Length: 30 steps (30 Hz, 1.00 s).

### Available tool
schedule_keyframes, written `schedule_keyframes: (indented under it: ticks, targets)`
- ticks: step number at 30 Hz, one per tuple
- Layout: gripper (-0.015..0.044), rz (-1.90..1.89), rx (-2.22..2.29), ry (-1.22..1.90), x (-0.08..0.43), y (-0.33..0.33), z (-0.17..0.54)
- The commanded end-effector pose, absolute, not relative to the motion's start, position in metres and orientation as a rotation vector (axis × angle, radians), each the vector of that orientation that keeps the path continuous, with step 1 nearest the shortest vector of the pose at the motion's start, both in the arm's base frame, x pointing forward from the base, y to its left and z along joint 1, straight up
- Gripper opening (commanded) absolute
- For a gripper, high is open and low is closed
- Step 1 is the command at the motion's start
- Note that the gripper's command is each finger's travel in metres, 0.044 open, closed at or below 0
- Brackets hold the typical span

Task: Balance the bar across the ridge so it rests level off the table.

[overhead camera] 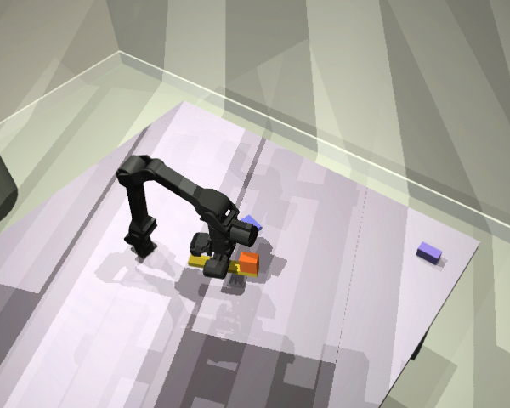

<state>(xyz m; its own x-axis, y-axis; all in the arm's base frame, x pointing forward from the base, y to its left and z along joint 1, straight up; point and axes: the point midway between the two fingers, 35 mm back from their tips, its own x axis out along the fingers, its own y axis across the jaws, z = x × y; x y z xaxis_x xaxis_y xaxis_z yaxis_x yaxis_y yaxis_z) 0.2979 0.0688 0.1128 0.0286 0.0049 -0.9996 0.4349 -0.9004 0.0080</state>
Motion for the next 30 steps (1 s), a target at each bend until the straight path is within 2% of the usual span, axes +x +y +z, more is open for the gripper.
schedule_keyframes:
  ticks: [1,30]
  targets:
    - [0.0170,-1.942,2.000,0.450,0.2979,0.0688,0.1128]
    - [0.0185,-1.942,2.000,0.450,0.2979,0.0688,0.1128]
